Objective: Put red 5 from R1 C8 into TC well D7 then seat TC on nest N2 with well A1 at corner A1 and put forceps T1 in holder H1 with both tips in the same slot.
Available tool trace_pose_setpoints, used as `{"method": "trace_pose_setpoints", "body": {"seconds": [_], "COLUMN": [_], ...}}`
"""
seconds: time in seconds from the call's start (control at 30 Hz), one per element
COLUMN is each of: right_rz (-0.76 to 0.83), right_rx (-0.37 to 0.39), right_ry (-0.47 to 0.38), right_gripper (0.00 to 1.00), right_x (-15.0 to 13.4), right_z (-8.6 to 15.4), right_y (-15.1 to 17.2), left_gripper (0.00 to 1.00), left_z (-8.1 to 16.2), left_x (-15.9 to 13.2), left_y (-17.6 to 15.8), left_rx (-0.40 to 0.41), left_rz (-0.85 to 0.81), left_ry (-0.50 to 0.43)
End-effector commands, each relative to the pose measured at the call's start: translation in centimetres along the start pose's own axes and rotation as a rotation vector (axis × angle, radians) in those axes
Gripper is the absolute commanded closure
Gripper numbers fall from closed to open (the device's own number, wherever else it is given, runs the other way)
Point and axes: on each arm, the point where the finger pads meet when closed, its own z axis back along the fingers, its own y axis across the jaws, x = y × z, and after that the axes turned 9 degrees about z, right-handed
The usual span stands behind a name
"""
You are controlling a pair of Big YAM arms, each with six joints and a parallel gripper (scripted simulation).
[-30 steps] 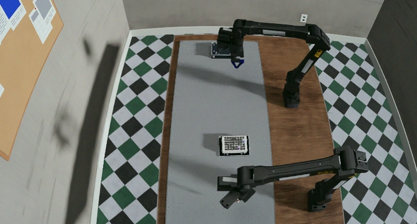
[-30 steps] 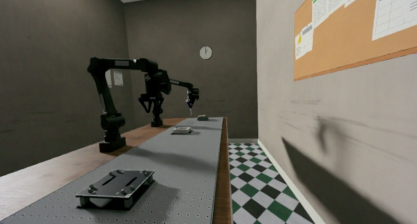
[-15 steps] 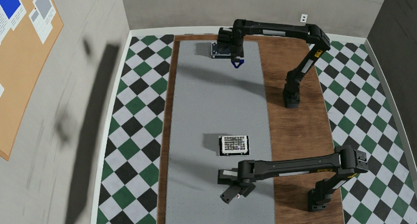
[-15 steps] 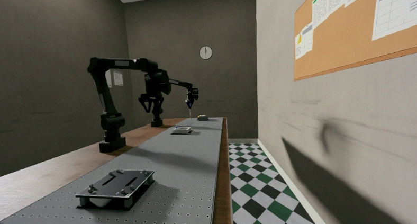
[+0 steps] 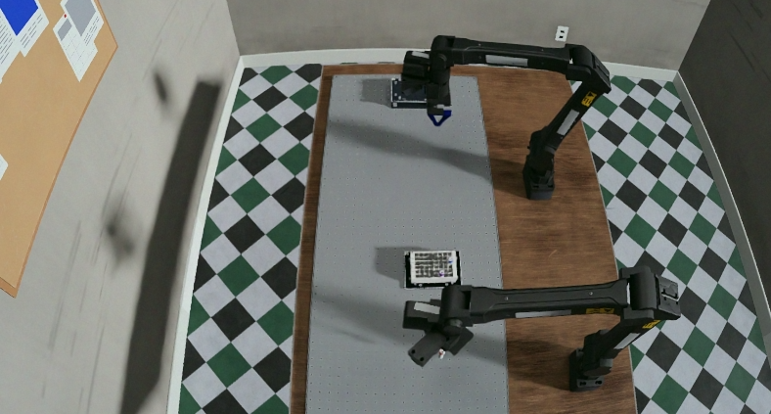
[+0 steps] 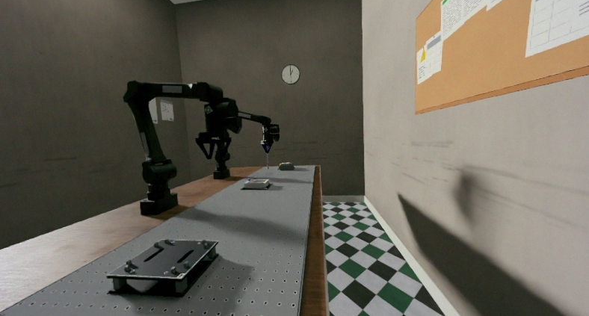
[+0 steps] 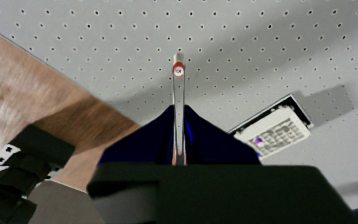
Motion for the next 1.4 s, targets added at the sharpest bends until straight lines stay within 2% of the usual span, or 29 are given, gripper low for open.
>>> {"method": "trace_pose_setpoints", "body": {"seconds": [0.0,0.33,0.43,0.47,0.67,1.0,1.1,1.2,1.27,1.37], "right_rz": [-0.002,-0.002,-0.002,-0.002,-0.002,-0.002,-0.002,-0.002,-0.002,-0.002], "right_rx": [-0.013,-0.013,-0.013,-0.013,-0.013,-0.013,-0.013,-0.013,-0.013,-0.013], "right_ry": [-0.028,-0.028,-0.028,-0.028,-0.028,-0.028,-0.028,-0.028,-0.028,-0.028], "right_gripper": [0.00,0.00,0.00,0.00,0.00,0.00,0.00,0.00,0.00,0.00], "right_x": [0.9,0.9,0.9,0.9,0.9,0.9,0.9,0.9,0.9,0.9], "right_z": [1.1,1.1,1.1,1.1,1.1,1.1,1.1,1.1,1.1,1.1], "right_y": [-0.4,-0.4,-0.4,-0.4,-0.4,-0.4,-0.4,-0.4,-0.4,-0.4], "left_gripper": [0.91,0.91,0.91,0.91,0.91,0.91,0.91,0.91,0.91,0.91], "left_z": [0.5,1.3,1.3,0.6,1.4,0.8,1.4,0.8,1.4,0.7], "left_x": [-0.3,-1.3,-1.5,-1.8,-2.5,-3.9,-4.2,-4.8,-5.0,-5.6], "left_y": [-1.3,-3.2,-3.2,-2.4,-3.9,-4.2,-4.9,-4.6,-5.3,-5.0], "left_rx": [-0.024,-0.045,-0.044,-0.027,-0.046,-0.033,-0.048,-0.032,-0.047,-0.030], "left_rz": [0.007,0.007,0.007,0.013,0.007,0.007,0.007,0.007,0.007,0.007], "left_ry": [-0.011,-0.020,-0.019,-0.012,-0.019,-0.012,-0.017,-0.011,-0.016,-0.009]}}
